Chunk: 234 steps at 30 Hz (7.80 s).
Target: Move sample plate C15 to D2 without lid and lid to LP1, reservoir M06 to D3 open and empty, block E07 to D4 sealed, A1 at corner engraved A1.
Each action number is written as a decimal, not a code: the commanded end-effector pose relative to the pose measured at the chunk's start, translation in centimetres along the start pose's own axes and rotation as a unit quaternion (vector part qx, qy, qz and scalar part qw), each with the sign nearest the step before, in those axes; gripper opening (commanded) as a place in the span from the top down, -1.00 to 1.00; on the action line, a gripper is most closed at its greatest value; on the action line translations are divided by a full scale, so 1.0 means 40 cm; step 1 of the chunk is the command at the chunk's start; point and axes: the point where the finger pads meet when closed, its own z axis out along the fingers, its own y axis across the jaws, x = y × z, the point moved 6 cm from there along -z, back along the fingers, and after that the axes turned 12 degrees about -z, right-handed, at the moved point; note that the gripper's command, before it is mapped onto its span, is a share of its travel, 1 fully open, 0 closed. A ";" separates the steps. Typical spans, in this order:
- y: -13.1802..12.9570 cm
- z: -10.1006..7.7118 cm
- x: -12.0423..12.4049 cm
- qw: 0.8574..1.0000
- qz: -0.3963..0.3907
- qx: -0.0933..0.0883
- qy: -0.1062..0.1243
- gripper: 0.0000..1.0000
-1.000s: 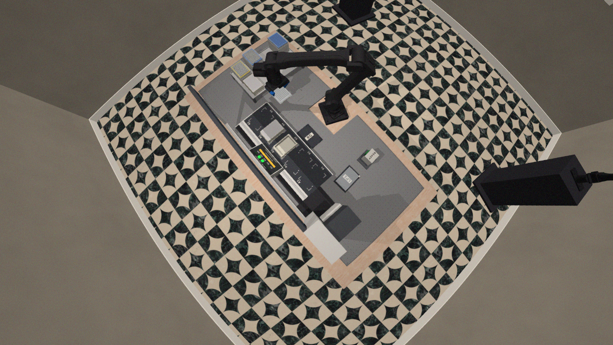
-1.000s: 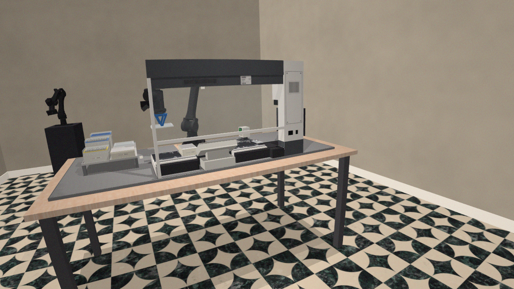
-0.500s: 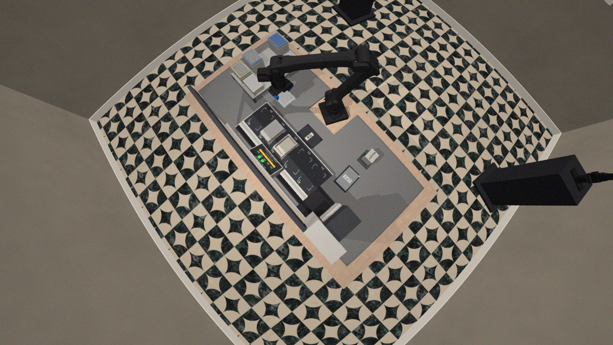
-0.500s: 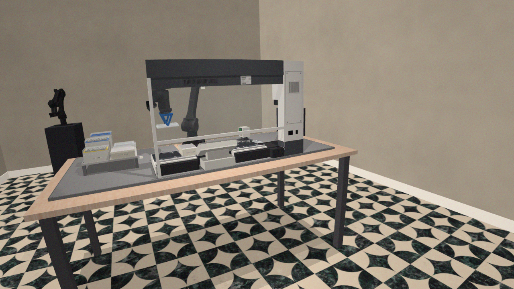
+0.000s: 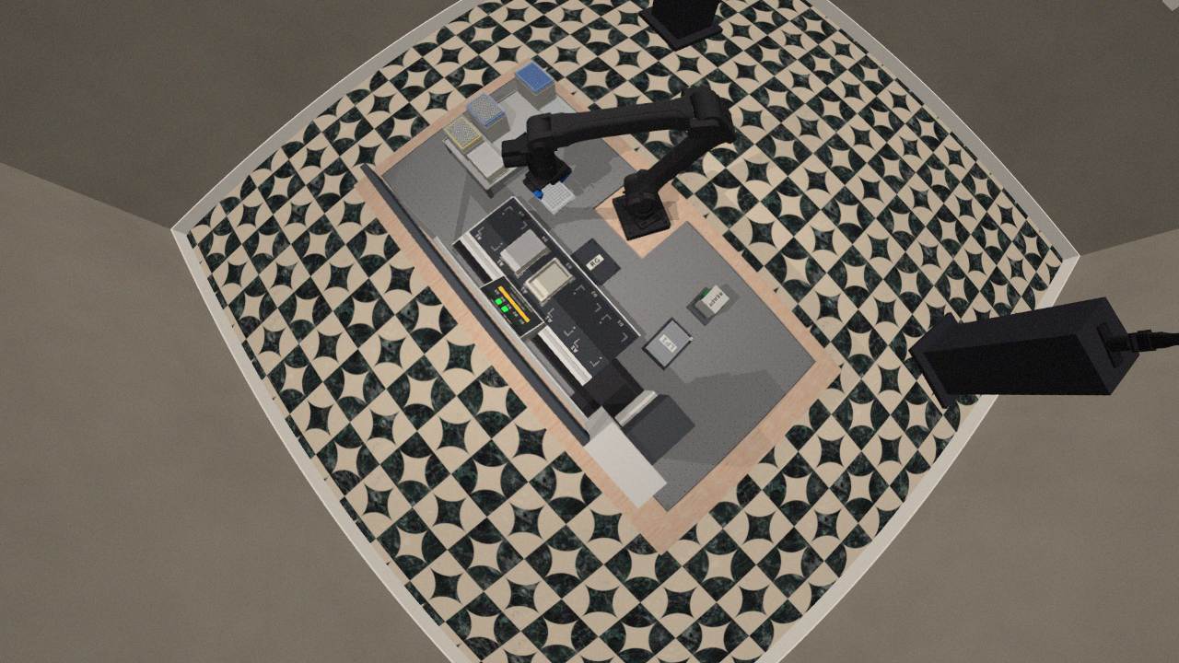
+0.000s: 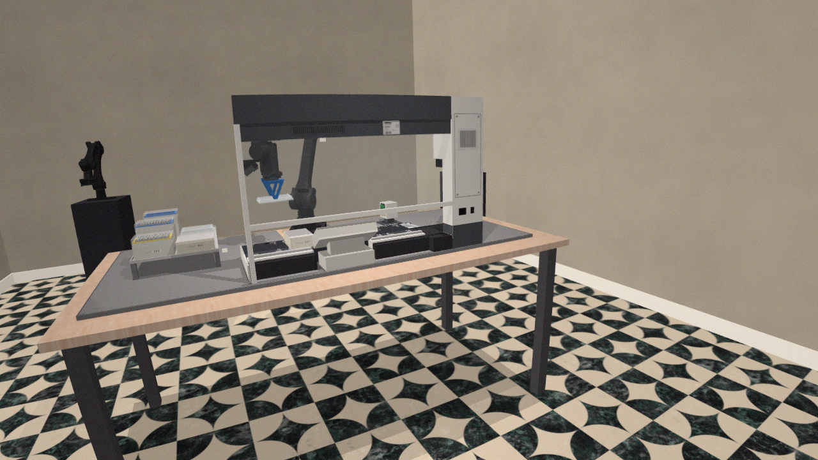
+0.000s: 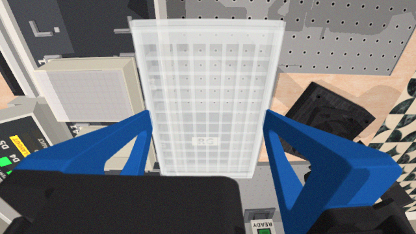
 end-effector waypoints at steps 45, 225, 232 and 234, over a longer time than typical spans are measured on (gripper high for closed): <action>0.050 -0.019 0.240 1.000 0.005 -0.006 -0.007 1.00; 0.139 0.236 0.488 1.000 0.008 -0.012 -0.004 1.00; 0.127 0.277 0.489 1.000 0.007 -0.006 -0.004 1.00; 0.133 0.279 0.489 1.000 0.007 -0.009 -0.004 1.00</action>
